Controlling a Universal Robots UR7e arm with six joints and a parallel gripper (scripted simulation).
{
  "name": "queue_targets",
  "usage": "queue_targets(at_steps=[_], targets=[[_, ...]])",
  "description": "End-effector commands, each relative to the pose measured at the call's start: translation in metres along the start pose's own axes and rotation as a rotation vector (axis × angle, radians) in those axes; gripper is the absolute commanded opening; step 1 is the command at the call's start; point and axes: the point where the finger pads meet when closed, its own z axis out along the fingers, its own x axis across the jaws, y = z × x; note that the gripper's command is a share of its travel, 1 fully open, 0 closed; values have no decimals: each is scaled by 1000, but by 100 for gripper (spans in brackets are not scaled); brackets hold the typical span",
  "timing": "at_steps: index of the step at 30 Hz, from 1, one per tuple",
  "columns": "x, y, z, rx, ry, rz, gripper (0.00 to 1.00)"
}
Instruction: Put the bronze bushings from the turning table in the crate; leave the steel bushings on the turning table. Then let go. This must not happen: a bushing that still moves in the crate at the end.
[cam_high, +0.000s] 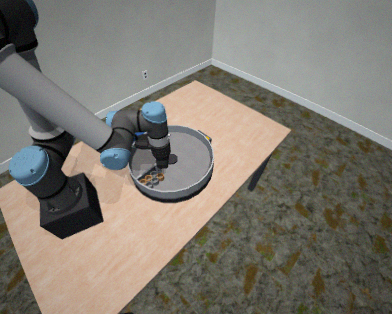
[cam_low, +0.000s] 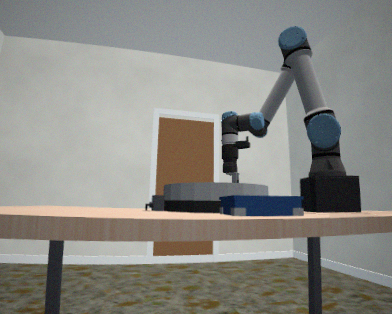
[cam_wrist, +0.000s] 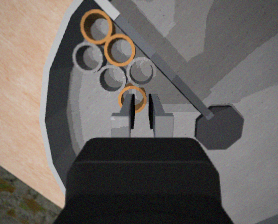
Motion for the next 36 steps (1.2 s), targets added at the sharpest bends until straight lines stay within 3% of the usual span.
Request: queue_targets(at_steps=[1, 8, 13, 36], targets=[[0, 1, 3, -2, 0, 0, 40], [0, 1, 3, -2, 0, 0, 40], [0, 2, 18, -3, 0, 0, 40], [0, 2, 25, -3, 0, 0, 40]])
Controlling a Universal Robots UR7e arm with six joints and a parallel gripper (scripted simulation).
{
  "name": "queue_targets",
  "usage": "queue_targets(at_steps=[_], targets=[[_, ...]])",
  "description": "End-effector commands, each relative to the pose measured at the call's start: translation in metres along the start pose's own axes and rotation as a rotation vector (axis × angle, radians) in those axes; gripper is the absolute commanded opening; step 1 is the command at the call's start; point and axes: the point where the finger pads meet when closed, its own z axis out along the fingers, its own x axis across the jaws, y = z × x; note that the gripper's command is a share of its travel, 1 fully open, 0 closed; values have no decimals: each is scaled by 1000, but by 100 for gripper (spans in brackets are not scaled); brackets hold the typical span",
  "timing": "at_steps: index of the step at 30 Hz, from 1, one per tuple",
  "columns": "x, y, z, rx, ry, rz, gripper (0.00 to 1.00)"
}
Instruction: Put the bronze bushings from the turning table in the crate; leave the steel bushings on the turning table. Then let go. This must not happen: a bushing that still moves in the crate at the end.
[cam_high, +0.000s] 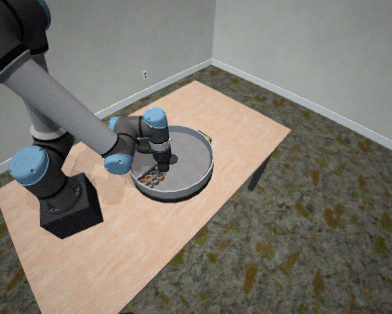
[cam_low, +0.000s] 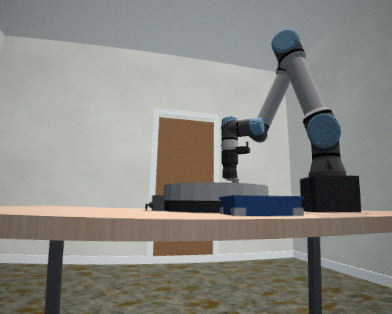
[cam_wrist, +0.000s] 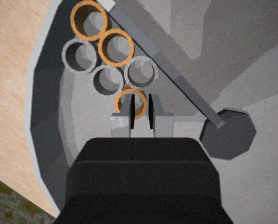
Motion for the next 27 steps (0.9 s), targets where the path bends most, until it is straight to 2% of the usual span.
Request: queue_targets(at_steps=[1, 27], targets=[[0, 1, 0, -2, 0, 0, 40], [0, 1, 13, -2, 0, 0, 40]])
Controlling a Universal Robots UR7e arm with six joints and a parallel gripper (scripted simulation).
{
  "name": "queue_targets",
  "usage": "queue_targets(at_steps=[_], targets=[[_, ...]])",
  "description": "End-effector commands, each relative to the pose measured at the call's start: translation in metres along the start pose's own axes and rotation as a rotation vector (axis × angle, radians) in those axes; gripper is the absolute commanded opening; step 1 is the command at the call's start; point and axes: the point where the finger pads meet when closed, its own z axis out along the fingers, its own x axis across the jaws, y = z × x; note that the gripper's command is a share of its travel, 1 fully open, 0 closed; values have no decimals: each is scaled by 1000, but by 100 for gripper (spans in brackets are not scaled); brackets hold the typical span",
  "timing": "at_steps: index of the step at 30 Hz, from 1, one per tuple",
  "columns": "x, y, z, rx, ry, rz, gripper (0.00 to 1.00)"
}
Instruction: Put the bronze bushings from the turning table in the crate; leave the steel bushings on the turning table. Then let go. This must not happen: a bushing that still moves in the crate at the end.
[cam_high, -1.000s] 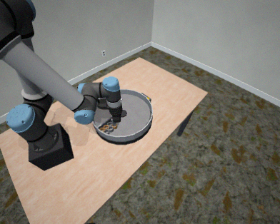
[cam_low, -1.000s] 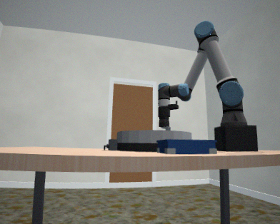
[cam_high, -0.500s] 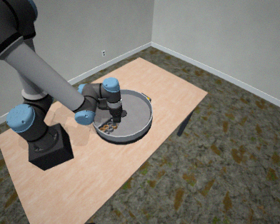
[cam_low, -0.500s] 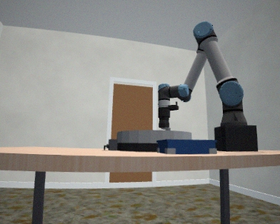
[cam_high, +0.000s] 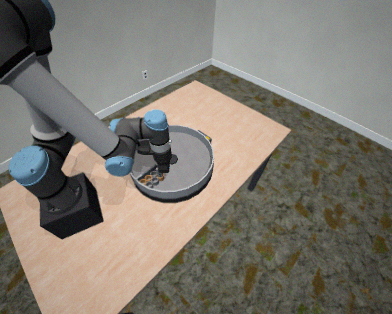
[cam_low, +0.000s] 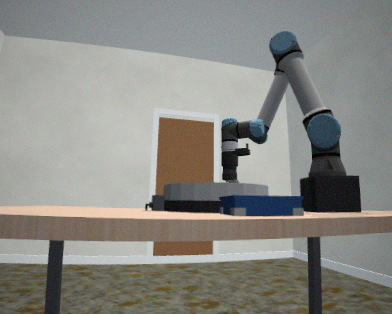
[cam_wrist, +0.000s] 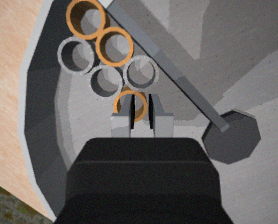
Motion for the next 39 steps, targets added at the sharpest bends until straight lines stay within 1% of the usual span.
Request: queue_targets(at_steps=[1, 13, 18, 30, 31, 39], targets=[[0, 0, 5, -1, 0, 0, 40], [0, 0, 5, -1, 0, 0, 40], [0, 0, 12, -1, 0, 0, 40], [0, 0, 12, -1, 0, 0, 40], [0, 0, 12, -1, 0, 0, 0], [0, 0, 12, -1, 0, 0, 0]])
